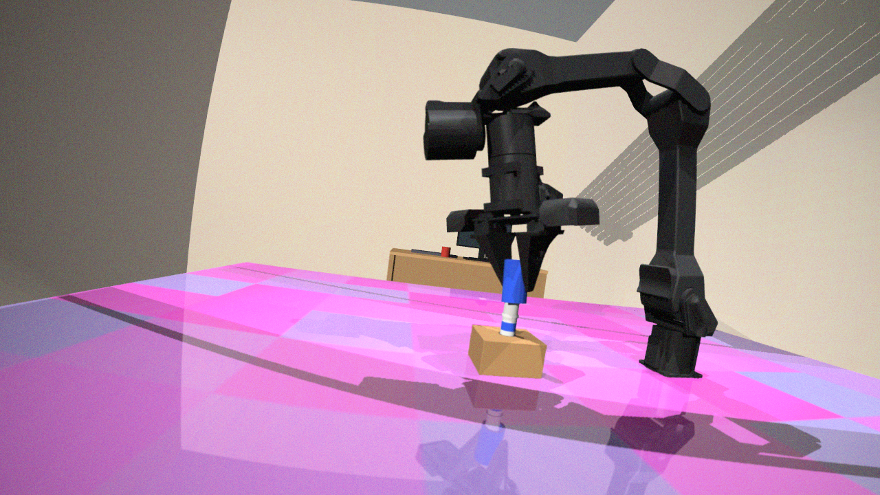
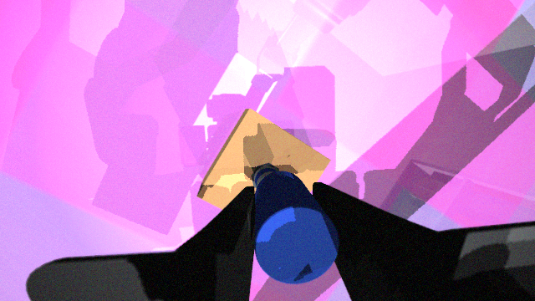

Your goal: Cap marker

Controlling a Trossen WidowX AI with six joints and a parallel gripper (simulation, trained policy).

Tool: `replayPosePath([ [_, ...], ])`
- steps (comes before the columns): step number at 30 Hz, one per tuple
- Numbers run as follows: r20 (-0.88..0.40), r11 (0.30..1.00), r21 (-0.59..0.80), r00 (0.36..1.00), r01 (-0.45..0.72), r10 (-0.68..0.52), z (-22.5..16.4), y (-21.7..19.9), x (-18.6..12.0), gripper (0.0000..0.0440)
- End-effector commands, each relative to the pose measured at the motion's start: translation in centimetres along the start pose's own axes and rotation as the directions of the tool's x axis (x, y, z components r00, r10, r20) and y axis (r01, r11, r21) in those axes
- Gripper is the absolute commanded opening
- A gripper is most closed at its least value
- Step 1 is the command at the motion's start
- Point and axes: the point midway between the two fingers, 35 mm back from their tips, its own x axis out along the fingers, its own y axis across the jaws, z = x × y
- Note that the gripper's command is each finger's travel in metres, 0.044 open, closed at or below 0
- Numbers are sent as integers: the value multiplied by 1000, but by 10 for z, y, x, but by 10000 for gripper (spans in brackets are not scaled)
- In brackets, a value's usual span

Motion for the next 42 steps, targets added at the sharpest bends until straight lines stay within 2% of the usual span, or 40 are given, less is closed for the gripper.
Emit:
replayPosePath([
  [1, 12, 1000, -19, 1000, 25, -25, 1, -3, 10, 0],
  [21, 1, 996, -89, 1000, 23, -23, -2, -2, 39, 5],
  [23, 7, 996, -92, 1000, 23, -22, -1, -2, 41, 57],
  [24, 14, 995, -93, 999, 30, -29, 1, -3, 42, 62],
  [42, -3, 987, -156, 1000, -26, 25, 1, 7, 49, 84],
])
